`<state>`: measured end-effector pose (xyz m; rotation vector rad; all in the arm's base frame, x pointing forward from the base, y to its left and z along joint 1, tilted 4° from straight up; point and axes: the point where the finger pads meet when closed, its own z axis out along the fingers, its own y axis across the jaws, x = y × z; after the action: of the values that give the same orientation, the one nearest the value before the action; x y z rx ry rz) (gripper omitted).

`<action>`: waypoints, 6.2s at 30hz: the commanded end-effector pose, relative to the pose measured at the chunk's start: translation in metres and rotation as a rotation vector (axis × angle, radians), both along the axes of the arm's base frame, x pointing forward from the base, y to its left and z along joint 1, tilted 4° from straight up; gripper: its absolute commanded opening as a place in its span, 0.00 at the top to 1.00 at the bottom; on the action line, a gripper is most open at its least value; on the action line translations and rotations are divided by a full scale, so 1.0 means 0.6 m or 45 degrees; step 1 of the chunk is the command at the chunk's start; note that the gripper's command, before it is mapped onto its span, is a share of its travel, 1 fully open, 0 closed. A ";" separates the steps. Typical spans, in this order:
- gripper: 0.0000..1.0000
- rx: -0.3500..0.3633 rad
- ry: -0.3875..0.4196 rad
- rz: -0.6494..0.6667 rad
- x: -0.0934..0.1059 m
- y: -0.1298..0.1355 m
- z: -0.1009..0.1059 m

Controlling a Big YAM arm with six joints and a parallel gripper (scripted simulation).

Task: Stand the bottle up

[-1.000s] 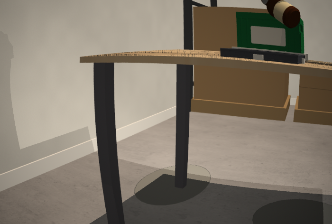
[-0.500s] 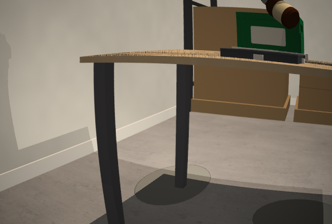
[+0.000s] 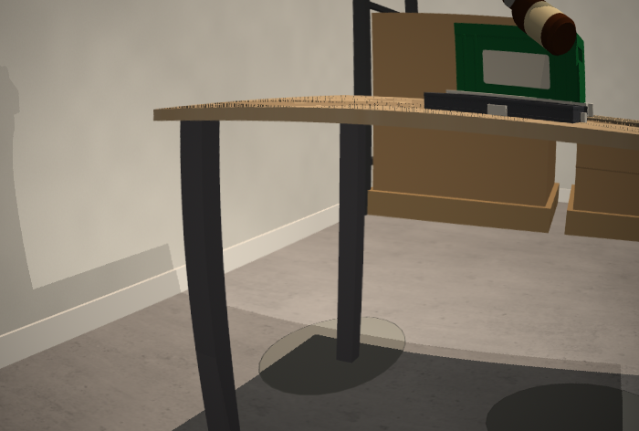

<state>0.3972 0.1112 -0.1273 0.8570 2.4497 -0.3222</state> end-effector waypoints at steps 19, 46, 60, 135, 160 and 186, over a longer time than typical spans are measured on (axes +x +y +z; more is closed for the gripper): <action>1.00 0.006 -0.017 -0.012 0.004 0.003 -0.004; 1.00 -0.062 -0.084 0.003 -0.004 0.003 -0.009; 1.00 -0.119 -0.175 0.002 0.002 0.004 -0.003; 1.00 -0.230 -0.281 0.034 -0.004 0.006 -0.006; 1.00 -0.281 -0.358 0.029 0.003 0.005 0.002; 1.00 -0.282 -0.357 0.029 0.003 0.005 0.002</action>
<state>0.3965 0.1118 -0.1264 0.7366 2.1279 -0.4284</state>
